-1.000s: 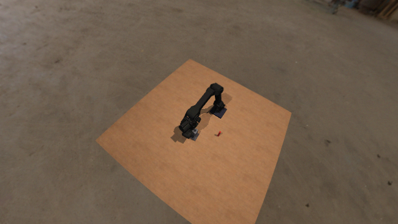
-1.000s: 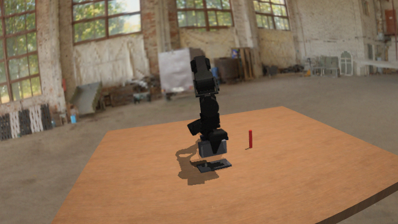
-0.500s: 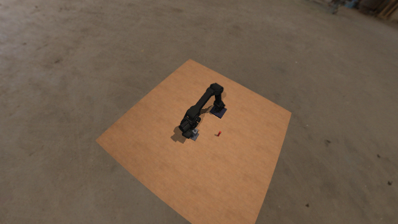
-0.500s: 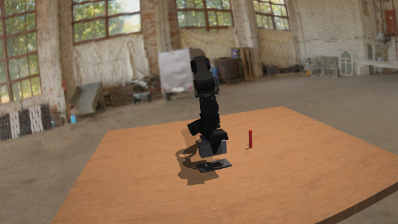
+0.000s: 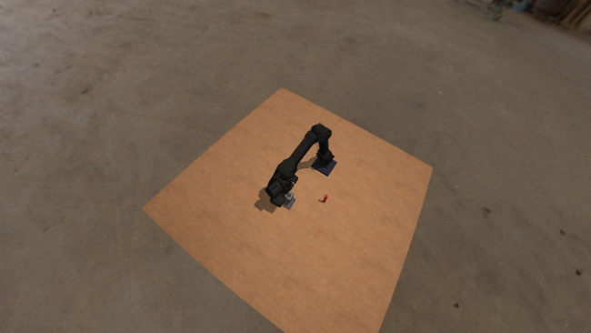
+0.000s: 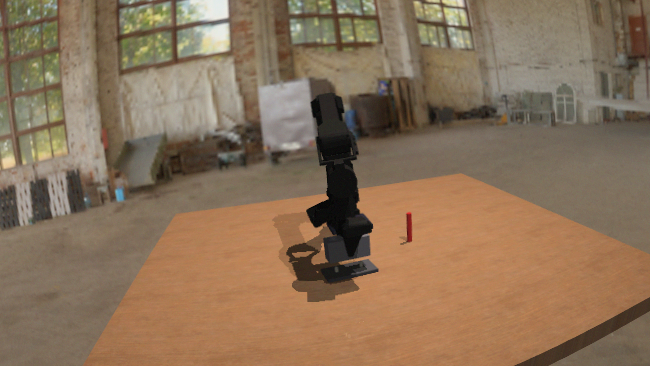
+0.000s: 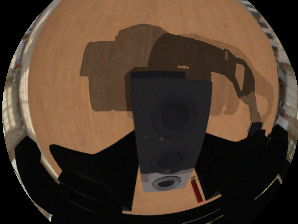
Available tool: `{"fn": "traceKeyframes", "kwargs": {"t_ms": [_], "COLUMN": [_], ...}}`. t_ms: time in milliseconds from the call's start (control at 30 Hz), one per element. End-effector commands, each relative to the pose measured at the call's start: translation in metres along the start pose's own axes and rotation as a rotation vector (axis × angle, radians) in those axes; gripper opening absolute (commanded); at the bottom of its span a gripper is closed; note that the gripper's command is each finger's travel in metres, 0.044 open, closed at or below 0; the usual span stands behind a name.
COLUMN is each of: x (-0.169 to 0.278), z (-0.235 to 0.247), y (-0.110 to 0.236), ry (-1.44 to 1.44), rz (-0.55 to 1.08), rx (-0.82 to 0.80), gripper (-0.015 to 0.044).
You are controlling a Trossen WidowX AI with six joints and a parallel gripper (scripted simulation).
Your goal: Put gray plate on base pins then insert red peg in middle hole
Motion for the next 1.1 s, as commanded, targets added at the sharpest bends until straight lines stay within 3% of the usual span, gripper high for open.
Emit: {"fn": "traceKeyframes", "kwargs": {"t_ms": [0, 533, 833, 1067], "x": [0.0, 0.0, 0.0, 0.0], "z": [0.0, 0.0, 0.0, 0.0], "y": [-0.004, -0.027, -0.023, -0.023], "ry": [0.003, 0.003, 0.0, 0.0], "rz": [-0.001, -0.002, -0.001, -0.001], "rx": [0.004, 0.004, -0.003, -0.003], "gripper": [0.0, 0.0, 0.0, 0.0184]}}
Point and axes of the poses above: the point midway between the two fingers, 35 mm back from their tips, its own y axis back along the fingers, its own z axis across the jaws, x = y × z, the point moved 8 cm from there along y, back along the fingers, and after that the axes turned 8 degrees about -y, right-handed, at the moved point
